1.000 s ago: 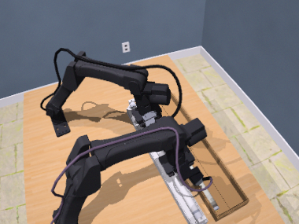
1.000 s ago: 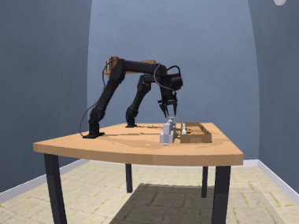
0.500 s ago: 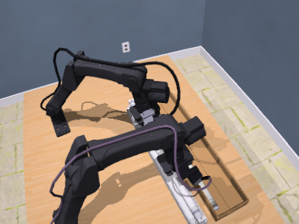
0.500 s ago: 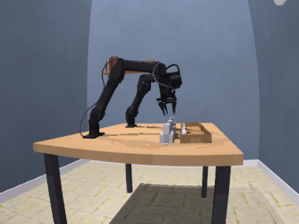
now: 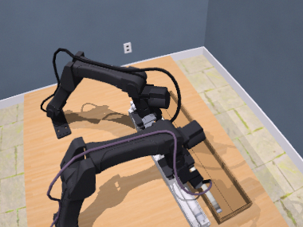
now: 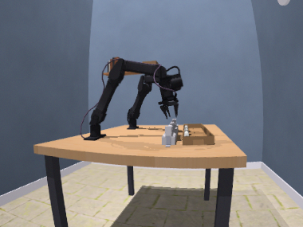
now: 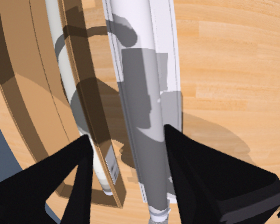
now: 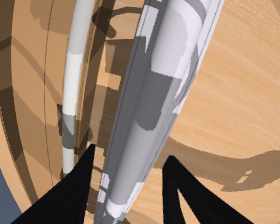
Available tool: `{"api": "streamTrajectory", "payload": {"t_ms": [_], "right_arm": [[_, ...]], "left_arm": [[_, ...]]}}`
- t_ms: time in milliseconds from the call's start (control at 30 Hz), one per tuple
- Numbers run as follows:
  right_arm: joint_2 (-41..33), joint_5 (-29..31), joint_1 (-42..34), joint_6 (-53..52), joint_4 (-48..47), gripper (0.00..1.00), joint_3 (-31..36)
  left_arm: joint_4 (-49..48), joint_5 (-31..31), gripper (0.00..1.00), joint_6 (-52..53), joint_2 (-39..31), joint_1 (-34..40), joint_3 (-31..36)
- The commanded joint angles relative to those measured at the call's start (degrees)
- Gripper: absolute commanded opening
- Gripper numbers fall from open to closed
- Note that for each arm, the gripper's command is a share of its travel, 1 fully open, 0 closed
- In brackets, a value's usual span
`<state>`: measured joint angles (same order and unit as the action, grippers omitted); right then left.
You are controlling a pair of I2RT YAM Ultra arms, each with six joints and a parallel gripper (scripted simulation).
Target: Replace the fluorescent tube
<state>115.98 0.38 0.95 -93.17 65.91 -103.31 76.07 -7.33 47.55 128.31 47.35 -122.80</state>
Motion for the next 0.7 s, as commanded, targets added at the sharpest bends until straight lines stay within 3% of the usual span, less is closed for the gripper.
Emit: {"api": "streamTrajectory", "payload": {"t_ms": [0, 100, 600, 667], "right_arm": [[-4.25, 1.57, -0.18, -0.51, -7.14, 0.49, 3.52], [-5.04, 1.61, -0.8, -0.52, -8.92, 0.49, 4.99], [-19.82, 3.27, -1.46, -0.43, -38.39, 0.49, 32.47], [-19.82, 3.27, -1.46, -0.43, -38.39, 0.49, 32.47]], "left_arm": [[-6.04, -4.08, 0.49, -1.24, -3.0, 1.42, 3.53], [-7.42, -5.03, 0.49, -1.41, -3.55, 1.8, 4.78], [-31.31, -19.82, 0.49, -3.53, -14.98, 8.43, 29.67], [-31.31, -19.82, 0.49, -3.53, -14.98, 8.43, 29.67]]}}
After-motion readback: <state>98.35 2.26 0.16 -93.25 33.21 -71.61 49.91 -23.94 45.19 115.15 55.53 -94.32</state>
